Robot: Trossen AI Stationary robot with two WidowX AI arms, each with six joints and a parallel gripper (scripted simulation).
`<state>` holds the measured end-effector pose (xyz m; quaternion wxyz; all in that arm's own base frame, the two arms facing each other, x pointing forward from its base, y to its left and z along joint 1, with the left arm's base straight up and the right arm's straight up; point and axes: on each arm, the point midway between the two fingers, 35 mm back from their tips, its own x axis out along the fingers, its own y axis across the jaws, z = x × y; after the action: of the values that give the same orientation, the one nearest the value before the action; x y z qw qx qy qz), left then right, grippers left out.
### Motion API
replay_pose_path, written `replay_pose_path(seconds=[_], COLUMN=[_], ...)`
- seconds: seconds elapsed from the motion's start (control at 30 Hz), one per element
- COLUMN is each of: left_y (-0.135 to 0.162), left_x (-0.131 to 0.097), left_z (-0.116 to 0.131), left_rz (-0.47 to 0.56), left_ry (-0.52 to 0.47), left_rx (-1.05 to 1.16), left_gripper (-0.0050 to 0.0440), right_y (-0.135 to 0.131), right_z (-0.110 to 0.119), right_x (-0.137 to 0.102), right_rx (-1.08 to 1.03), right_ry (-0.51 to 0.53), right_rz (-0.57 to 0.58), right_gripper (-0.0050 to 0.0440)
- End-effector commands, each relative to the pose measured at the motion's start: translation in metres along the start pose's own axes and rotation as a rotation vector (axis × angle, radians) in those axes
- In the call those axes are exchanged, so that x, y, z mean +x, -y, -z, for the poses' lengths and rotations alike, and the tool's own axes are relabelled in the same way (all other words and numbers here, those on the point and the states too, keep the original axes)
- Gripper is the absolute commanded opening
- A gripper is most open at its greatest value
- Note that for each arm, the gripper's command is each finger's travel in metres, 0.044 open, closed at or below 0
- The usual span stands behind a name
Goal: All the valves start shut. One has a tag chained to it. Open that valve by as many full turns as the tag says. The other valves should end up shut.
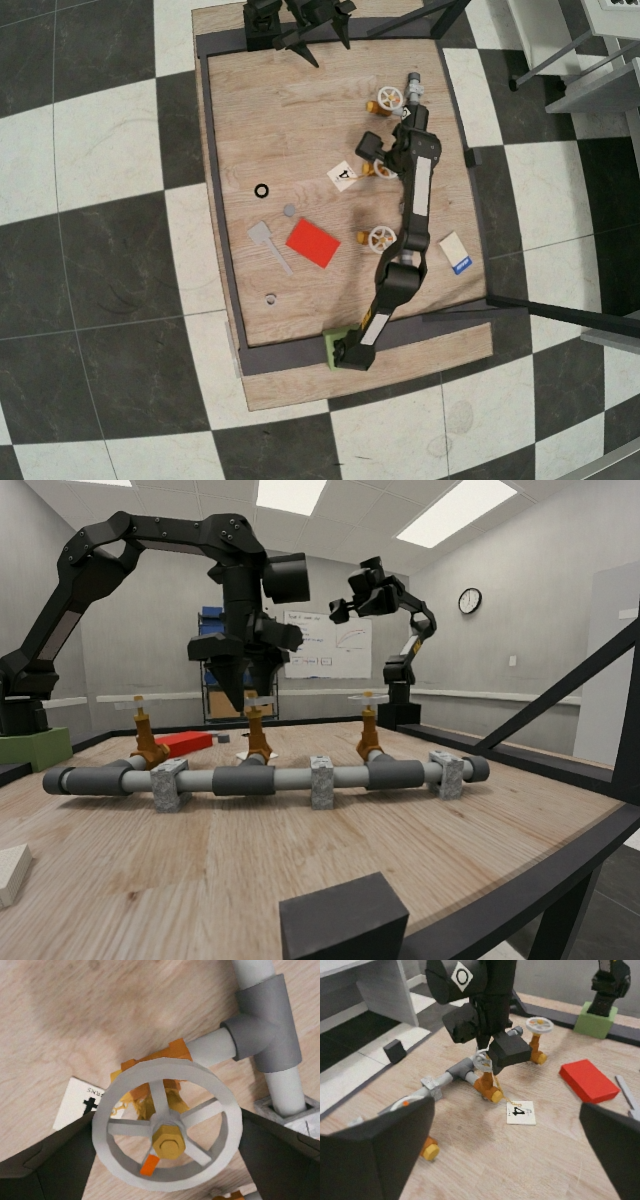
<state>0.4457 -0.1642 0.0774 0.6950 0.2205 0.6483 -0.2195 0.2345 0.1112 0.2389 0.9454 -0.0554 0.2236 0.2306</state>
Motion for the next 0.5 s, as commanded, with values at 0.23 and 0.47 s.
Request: replay_pose_path(seconds=[0.23, 0.47], left_y=[-0.0010, -0.0015], left_x=[-0.0178, -0.0181], left_z=[0.0003, 0.0003], left_rz=[-0.008, -0.008], left_ry=[0.033, 0.034], left_rx=[-0.211, -0.391], left_gripper=[0.0296, 0.0296], right_y=[-0.0010, -0.0010], right_z=[-0.0084, -0.0084], right_x=[-0.0043, -0.0043], right_rx=[-0.001, -0.001], right_ry=[0.028, 0.028], right_rz=[-0.003, -0.003], right_gripper=[0.0400, 0.0400])
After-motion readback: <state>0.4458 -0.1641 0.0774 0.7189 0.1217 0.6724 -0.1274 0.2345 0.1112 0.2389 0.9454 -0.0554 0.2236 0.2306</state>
